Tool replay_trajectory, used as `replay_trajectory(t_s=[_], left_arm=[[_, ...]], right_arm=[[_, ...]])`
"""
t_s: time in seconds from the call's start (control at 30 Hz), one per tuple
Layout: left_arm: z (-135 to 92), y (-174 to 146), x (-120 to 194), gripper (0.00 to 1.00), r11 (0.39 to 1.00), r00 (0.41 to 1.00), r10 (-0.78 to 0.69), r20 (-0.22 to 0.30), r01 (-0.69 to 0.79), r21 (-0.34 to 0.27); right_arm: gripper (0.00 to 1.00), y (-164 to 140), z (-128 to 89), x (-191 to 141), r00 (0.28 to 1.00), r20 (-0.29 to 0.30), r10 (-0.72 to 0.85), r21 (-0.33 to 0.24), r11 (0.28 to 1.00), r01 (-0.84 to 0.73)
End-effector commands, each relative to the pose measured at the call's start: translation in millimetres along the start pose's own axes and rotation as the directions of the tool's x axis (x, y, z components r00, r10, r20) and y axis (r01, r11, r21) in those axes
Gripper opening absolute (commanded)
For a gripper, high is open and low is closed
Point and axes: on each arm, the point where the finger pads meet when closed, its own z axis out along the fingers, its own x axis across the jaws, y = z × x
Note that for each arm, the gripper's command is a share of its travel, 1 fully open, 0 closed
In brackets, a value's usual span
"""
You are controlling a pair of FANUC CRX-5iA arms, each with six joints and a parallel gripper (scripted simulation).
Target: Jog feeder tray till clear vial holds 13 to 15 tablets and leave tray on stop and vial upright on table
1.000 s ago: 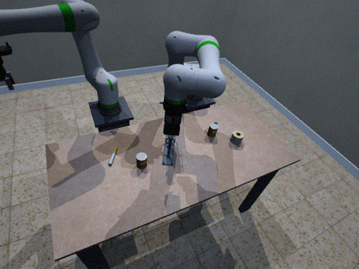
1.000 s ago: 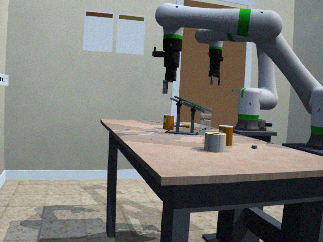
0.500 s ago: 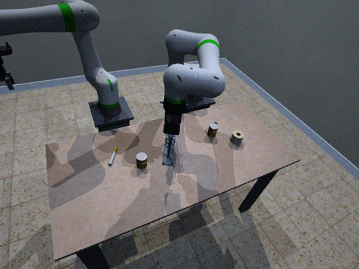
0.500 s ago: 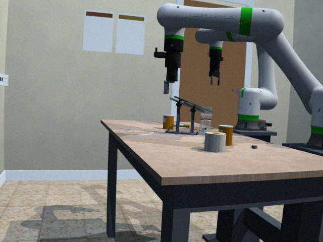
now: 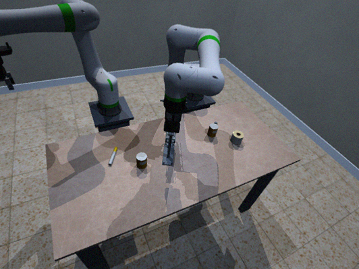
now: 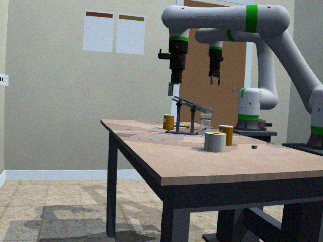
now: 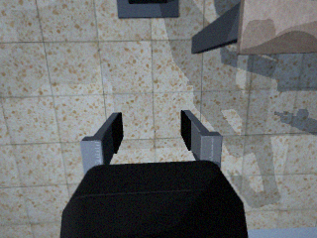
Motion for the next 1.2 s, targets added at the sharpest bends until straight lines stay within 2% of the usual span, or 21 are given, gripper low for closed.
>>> replay_trajectory(t_s=[0.0, 0.2, 0.37, 1.17], left_arm=[[-1.6, 0.8, 0.4, 0.00, 1.000, 1.000, 0.000, -0.001, 0.000, 0.001], [-1.9, -0.2, 0.4, 0.00, 1.000, 1.000, 0.000, -0.001, 0.000, 0.001], [-11.7, -28.7, 0.4, 0.00, 1.000, 1.000, 0.000, -0.001, 0.000, 0.001], [-11.7, -28.7, 0.4, 0.00, 1.000, 1.000, 0.000, -0.001, 0.000, 0.001]], right_arm=[[1.00, 0.3, -0.9, -0.2, 1.000, 0.000, 0.000, -0.002, 1.000, 0.000], [1.00, 0.3, -0.9, -0.2, 1.000, 0.000, 0.000, -0.002, 1.000, 0.000], [1.00, 0.3, -0.9, -0.2, 1.000, 0.000, 0.000, -0.002, 1.000, 0.000], [1.00, 0.3, -0.9, -0.2, 1.000, 0.000, 0.000, -0.002, 1.000, 0.000]])
